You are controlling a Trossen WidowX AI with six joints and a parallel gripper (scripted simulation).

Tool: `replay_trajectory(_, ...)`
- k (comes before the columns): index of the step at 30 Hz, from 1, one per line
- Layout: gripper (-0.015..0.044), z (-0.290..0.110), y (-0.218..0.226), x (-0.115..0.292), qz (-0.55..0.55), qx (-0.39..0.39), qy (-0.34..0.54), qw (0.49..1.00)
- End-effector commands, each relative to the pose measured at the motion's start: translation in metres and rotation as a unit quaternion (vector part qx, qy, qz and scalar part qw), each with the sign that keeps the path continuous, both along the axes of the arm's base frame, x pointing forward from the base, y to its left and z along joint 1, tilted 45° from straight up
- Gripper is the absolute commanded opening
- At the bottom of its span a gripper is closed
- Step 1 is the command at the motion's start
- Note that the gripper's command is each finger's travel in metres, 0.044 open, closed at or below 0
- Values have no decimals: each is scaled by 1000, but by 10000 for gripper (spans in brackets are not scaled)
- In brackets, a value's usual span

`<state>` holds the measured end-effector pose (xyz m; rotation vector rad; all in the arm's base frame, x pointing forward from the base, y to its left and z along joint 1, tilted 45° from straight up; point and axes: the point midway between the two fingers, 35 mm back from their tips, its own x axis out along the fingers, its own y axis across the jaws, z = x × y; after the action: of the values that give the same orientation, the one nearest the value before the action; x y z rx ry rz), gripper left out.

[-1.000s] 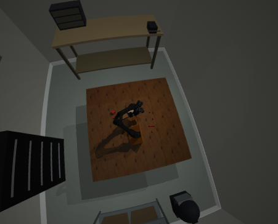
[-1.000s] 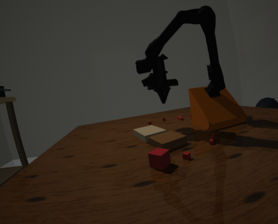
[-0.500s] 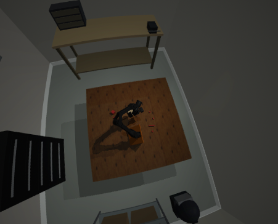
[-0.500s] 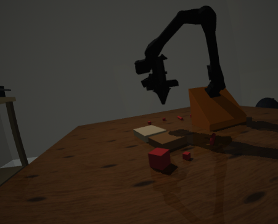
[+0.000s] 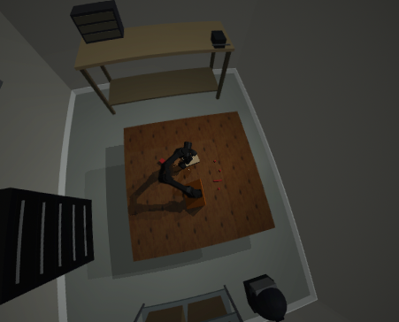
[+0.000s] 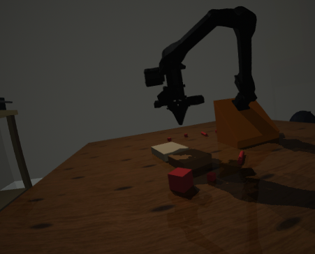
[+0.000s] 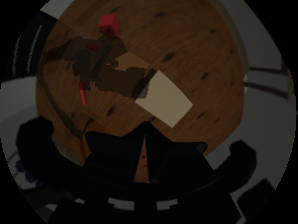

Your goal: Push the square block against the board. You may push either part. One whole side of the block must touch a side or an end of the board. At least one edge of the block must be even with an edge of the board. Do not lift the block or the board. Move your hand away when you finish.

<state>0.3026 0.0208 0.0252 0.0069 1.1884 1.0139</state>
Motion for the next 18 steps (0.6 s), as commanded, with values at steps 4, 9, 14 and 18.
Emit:
replay_trajectory(4,0,19,30,18,85,-4,-83,993)
replay_trajectory(9,0,33,55,27,148,-4,-142,979)
replay_trajectory(14,0,48,81,33,209,0,-199,957)
replay_trajectory(18,0,61,104,36,257,4,-245,935)
